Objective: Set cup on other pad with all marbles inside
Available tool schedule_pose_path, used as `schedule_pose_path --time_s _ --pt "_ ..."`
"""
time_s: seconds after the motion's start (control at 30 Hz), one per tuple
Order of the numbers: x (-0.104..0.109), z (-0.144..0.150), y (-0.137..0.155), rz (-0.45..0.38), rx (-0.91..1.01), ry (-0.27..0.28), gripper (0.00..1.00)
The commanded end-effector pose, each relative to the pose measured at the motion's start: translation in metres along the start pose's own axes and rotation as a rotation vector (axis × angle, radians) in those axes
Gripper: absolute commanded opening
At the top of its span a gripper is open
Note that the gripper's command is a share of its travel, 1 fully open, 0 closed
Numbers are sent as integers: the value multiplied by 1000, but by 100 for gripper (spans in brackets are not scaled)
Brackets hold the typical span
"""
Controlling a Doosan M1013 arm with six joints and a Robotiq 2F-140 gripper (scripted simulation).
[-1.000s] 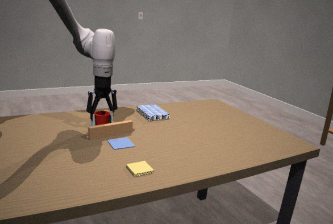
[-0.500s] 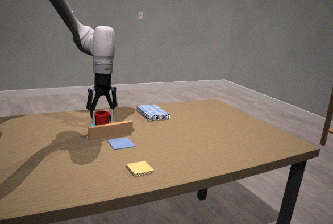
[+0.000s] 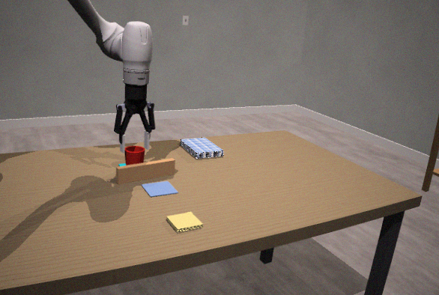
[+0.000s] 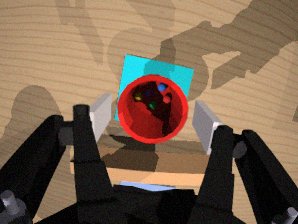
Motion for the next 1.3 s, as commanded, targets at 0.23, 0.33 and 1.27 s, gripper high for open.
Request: schedule_pose_path --time_s 0.23,0.33,1.27 --pt "26 0 0 0 0 0 59" --pt "31 0 0 0 0 0 59" --pt "35 0 0 0 0 0 59"
Point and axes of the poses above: the point where the finger pads meet when closed, its own x axis back along the fingers, its own z axis across the jaws, y = z × x, the point moved 10 cm from there along x, back along the fingers, and after that the axes turned 7 degrees about -x, right-handed, at the moved point
